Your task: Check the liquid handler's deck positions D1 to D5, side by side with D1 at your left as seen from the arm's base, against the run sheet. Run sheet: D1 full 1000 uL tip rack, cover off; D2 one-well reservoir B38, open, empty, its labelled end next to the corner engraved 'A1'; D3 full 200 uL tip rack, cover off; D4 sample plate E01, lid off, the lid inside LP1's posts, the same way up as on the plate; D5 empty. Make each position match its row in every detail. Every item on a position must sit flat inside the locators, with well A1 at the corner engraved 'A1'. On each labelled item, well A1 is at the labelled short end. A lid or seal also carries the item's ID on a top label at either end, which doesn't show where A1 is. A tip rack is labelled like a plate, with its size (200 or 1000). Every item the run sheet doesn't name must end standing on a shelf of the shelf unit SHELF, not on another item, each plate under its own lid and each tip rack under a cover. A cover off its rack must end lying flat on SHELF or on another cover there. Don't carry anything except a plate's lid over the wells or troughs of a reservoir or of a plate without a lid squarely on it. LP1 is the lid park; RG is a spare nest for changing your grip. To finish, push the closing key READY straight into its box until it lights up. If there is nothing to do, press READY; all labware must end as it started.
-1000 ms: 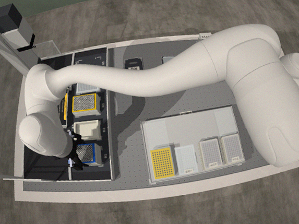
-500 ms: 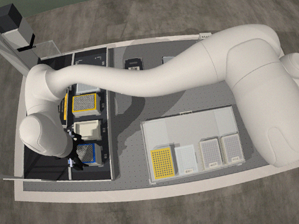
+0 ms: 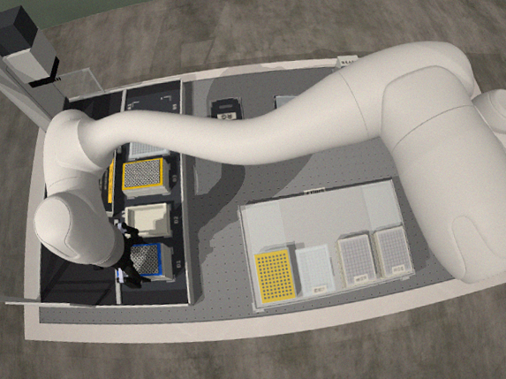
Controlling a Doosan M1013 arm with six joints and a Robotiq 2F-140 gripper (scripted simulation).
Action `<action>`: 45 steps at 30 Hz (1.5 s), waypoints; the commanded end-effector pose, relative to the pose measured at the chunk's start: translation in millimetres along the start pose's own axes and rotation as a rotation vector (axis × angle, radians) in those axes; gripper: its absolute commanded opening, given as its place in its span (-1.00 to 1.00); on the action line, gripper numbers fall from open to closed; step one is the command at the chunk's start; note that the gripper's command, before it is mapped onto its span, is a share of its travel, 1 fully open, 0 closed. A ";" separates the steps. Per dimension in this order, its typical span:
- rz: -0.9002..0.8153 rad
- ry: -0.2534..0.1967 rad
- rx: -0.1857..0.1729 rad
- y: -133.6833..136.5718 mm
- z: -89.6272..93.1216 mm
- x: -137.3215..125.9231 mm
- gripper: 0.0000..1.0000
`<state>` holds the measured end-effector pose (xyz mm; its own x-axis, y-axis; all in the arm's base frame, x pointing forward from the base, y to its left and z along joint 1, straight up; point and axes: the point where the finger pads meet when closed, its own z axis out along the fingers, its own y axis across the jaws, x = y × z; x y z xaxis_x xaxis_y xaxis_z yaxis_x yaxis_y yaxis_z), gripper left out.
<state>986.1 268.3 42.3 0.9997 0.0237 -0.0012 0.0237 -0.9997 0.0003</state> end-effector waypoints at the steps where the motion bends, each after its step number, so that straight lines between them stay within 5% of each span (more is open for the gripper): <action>1: 0.000 0.002 0.000 -0.1 -1.2 0.5 -0.80; 20: 0.000 0.002 0.000 0.0 3.0 0.5 -0.80; 21: 0.000 0.002 0.000 0.0 3.0 0.5 0.59; 45: 0.000 0.002 0.000 0.0 3.0 0.5 0.59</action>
<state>986.1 268.3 37.4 0.9997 0.0236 -0.0012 0.0236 -0.9997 0.0003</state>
